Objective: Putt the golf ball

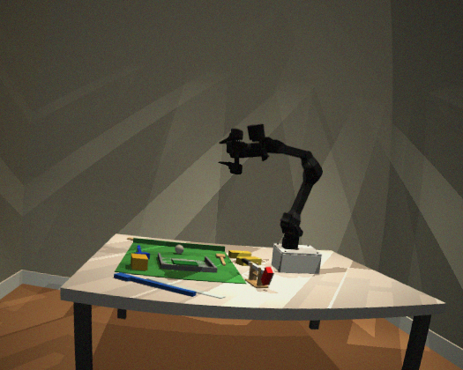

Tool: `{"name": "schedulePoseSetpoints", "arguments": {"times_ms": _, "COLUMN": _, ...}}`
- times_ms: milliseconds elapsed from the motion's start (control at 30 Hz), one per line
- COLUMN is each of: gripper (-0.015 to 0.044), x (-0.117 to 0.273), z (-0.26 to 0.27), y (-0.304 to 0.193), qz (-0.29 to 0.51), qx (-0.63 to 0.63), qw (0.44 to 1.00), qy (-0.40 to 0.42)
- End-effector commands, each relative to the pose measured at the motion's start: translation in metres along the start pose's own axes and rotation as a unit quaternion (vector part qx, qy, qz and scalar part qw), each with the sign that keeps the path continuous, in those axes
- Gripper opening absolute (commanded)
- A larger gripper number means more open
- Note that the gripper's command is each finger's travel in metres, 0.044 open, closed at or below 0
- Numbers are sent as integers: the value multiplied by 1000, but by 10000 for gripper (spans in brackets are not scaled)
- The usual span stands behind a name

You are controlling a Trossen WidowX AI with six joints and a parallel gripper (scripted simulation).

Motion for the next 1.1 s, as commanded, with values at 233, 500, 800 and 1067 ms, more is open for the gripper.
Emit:
{"name": "schedulePoseSetpoints", "arguments": {"times_ms": 233, "gripper": 440, "x": -10, "z": 67, "y": 64, "qz": -152, "qx": 103, "qw": 978, "qy": 100}}
{"name": "schedulePoseSetpoints", "arguments": {"times_ms": 500, "gripper": 440, "x": 3, "z": 158, "y": 115, "qz": -308, "qx": 193, "qw": 898, "qy": 247}}
{"name": "schedulePoseSetpoints", "arguments": {"times_ms": 800, "gripper": 440, "x": 50, "z": 263, "y": 134, "qz": -444, "qx": 242, "qw": 736, "qy": 451}}
{"name": "schedulePoseSetpoints", "arguments": {"times_ms": 1067, "gripper": 440, "x": 86, "z": 307, "y": 124, "qz": -482, "qx": 239, "qw": 636, "qy": 554}}
Point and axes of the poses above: the point midway between the two fingers, 35 mm back from their tips, its own x axis back along the fingers, its own z axis across the jaws, y = z × x, the point moved 5 cm from there along x, back along the fingers, and after that the axes turned 14 degrees about x, right-handed, at the moved point
